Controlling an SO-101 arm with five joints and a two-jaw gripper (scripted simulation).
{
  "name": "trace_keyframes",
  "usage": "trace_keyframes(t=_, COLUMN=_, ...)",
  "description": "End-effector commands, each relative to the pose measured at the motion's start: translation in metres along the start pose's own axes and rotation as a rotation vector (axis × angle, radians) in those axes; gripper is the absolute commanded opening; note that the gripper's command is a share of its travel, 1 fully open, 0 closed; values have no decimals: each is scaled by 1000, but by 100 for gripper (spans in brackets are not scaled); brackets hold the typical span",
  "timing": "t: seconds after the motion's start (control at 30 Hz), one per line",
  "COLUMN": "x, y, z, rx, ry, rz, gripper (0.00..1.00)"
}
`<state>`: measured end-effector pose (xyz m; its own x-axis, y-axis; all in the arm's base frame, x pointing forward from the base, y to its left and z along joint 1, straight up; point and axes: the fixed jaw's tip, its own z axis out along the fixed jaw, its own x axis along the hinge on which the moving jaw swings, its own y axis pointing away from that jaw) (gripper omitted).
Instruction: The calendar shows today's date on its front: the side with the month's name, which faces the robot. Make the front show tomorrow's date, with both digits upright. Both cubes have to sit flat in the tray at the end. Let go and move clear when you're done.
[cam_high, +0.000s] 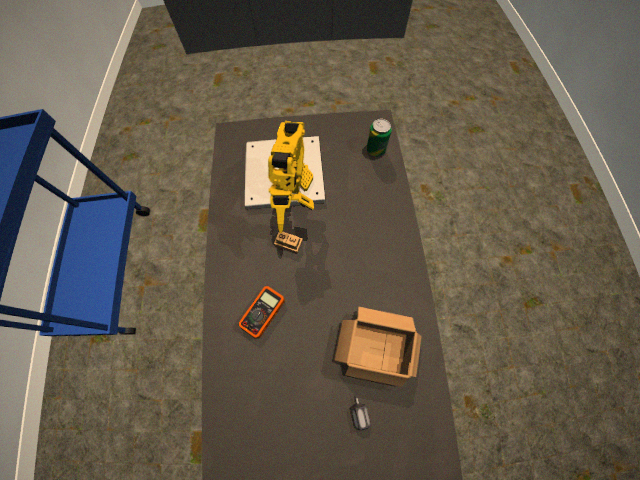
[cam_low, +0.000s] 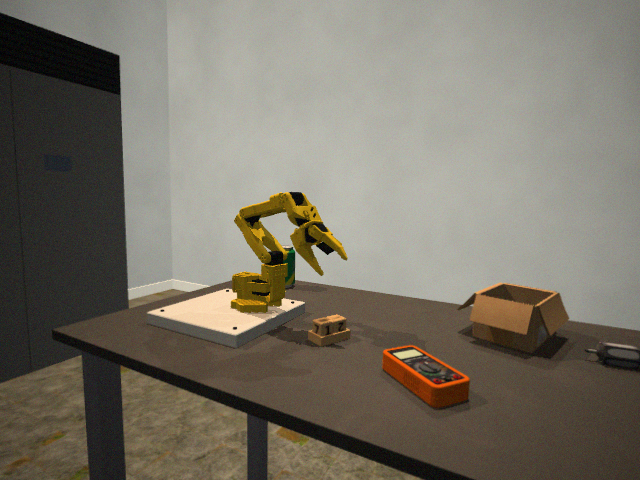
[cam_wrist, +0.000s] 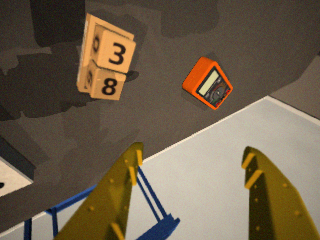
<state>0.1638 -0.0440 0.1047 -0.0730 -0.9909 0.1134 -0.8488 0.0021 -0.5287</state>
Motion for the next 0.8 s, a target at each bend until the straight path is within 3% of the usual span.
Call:
trace_keyframes(t=0.0, x=2, y=0, z=0, rx=-50, ry=2, rz=160, gripper=35)
trace_keyframes(t=0.4, x=4, y=-2, z=0, rx=-91, ry=15, rz=386, gripper=35)
trace_keyframes(t=0.77, x=4, y=-2, z=0, rx=-98, ry=17, rz=424, gripper=35)
